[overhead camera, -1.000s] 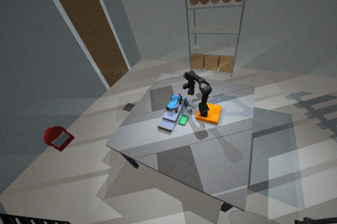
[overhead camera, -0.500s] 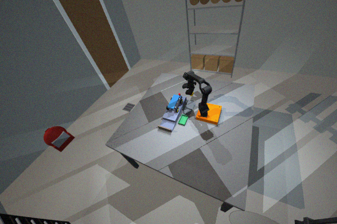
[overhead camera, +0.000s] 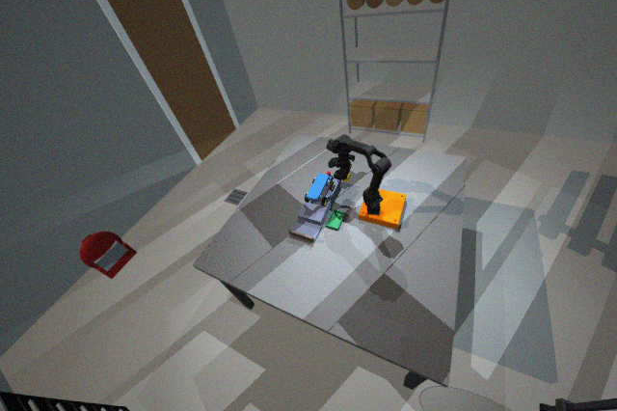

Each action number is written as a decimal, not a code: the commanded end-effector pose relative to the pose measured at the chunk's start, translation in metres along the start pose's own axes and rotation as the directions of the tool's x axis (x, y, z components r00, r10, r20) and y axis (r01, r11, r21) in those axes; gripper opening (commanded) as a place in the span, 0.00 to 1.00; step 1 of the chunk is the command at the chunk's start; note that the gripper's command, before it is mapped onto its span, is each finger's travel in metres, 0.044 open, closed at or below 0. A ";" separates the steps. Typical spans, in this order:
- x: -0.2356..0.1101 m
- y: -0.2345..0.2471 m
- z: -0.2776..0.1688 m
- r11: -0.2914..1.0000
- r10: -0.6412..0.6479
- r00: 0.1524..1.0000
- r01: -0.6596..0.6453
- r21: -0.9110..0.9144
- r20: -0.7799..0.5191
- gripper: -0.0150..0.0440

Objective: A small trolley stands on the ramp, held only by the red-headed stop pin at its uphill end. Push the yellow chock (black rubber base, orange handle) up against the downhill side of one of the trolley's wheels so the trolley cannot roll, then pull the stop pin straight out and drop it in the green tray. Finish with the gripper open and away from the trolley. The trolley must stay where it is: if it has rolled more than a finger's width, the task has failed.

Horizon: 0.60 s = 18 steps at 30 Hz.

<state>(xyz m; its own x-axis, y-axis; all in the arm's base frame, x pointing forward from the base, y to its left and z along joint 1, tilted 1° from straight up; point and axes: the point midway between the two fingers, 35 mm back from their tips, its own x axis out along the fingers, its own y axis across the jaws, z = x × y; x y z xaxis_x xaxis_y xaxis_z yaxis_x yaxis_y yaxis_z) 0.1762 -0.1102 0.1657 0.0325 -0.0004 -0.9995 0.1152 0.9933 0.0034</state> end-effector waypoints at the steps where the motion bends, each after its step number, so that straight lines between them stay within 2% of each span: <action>1: 0.001 0.014 0.002 1.000 0.003 1.000 -0.003 0.003 -0.001 0.25; 18: 0.004 0.068 0.016 1.000 0.009 1.000 -0.009 0.003 0.000 0.25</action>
<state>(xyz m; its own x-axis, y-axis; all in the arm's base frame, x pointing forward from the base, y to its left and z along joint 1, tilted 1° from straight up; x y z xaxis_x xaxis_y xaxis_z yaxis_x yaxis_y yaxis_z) 0.1971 -0.0539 0.1637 0.0345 0.0081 -0.9994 0.1157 0.9932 0.0120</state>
